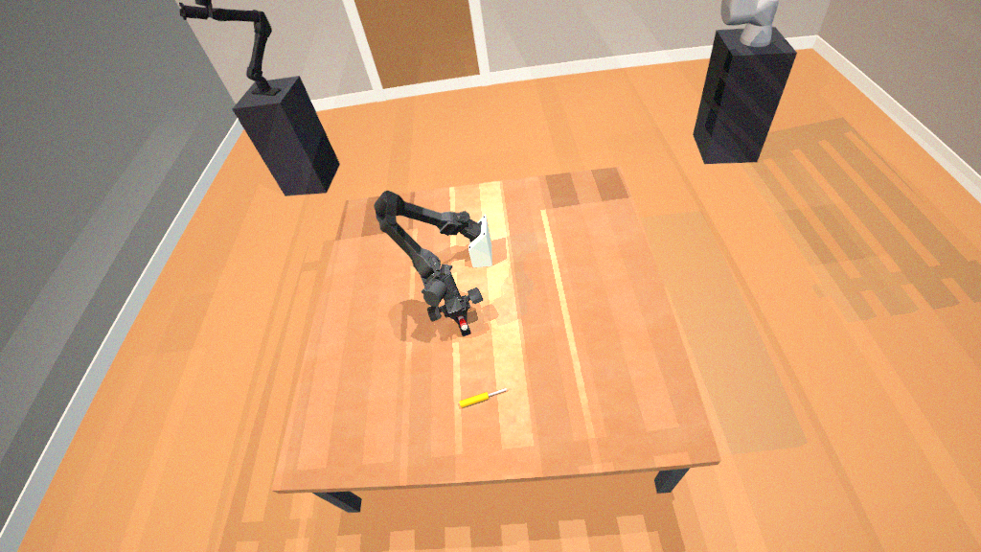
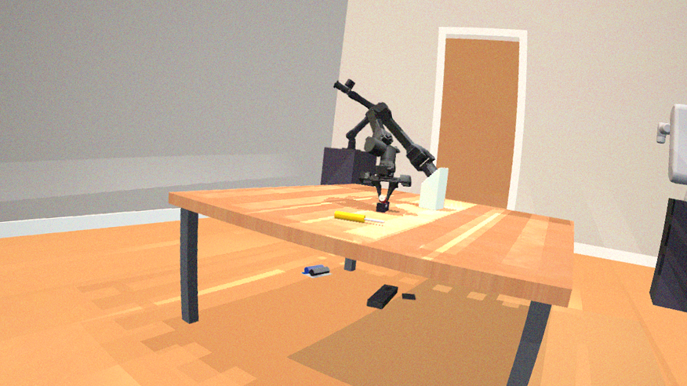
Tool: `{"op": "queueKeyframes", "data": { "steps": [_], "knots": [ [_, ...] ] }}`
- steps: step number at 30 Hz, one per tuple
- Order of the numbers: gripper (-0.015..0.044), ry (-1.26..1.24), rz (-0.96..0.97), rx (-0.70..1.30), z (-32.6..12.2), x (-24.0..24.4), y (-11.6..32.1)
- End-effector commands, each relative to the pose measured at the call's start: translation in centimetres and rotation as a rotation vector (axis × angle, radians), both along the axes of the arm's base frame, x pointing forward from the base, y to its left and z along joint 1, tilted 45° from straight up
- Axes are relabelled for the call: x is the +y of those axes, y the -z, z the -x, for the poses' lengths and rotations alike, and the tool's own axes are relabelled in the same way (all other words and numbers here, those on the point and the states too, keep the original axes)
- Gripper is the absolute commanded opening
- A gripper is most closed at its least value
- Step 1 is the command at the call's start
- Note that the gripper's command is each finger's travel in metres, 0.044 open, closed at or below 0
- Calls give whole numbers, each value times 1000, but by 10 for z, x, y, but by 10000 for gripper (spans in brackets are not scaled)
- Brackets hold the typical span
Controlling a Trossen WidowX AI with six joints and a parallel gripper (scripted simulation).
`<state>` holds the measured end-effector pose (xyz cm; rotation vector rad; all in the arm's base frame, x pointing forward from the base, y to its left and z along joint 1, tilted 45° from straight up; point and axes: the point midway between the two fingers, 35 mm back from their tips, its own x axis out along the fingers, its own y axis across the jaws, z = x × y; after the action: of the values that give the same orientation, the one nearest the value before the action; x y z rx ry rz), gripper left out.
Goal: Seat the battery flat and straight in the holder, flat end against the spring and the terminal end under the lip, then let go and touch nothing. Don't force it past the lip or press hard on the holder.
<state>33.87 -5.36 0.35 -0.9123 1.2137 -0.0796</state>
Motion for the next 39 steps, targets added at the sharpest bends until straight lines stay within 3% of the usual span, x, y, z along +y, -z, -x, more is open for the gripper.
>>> {"op": "queueKeyframes", "data": {
  "steps": [1, 39],
  "knots": [
    [72, -21, -15, -11, 3, -1, 2],
    [72, -122, -61, -93, 22, -16, 2]
  ]
}}
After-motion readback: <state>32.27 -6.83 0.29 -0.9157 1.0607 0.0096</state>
